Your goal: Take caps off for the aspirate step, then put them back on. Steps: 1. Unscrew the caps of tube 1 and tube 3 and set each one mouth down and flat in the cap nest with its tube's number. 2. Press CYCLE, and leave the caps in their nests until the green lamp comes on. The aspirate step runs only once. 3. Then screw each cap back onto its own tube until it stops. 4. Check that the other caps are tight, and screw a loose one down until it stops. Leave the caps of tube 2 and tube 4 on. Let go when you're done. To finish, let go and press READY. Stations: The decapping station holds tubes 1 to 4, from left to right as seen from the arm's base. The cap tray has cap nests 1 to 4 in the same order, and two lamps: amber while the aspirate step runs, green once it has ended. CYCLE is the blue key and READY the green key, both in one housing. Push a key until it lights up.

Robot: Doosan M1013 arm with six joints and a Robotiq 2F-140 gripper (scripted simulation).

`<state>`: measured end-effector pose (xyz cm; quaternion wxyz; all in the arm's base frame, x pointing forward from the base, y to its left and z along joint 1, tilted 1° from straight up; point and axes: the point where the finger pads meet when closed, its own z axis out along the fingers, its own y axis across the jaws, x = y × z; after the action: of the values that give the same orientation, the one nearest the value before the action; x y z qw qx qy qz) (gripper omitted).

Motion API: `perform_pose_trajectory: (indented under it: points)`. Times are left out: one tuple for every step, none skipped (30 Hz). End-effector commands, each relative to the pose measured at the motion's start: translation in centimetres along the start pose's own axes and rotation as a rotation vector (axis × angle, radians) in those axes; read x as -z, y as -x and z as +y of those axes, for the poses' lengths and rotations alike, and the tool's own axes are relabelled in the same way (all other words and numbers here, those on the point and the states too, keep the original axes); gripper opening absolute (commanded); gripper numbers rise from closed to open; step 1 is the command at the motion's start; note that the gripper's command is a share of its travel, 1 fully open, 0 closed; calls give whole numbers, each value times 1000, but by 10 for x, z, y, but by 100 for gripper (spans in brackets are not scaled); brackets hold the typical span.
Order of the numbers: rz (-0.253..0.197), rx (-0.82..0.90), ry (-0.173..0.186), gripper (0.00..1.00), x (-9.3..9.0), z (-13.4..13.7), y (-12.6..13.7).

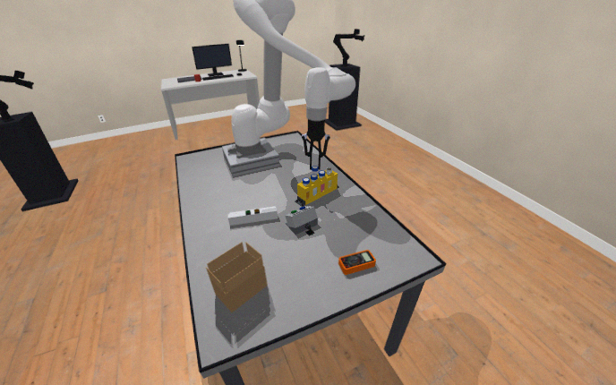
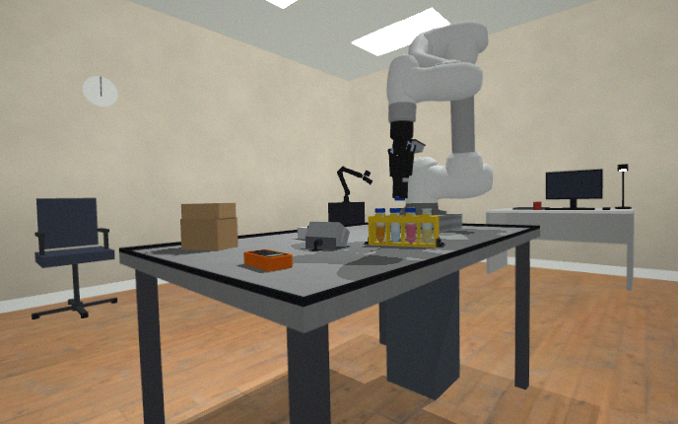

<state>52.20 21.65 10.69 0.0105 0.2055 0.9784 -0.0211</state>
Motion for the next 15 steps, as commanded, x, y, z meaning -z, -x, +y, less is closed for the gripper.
perform_pose_trajectory:
  points:
    - [29,182,29,30,0,-14,10]
    - [31,220,32,30,0,-20,15]
    - [31,220,32,30,-1,-27,20]
    - [31,220,32,30,-1,-34,24]
    - [31,220,32,30,-1,-41,29]
    - [31,220,32,30,-2,-48,34]
    - [31,220,32,30,-2,-54,38]
    - [31,220,32,30,-2,-60,42]
    - [31,220,32,30,-3,-67,47]
    - [31,220,32,30,-3,-73,51]
    - [31,220,32,30,-3,-80,55]
    - [31,220,32,30,-4,-86,60]
    - [31,220,32,30,-4,-93,64]
    - [31,220,32,30,-4,-99,69]
    - [31,220,32,30,-5,-106,73]
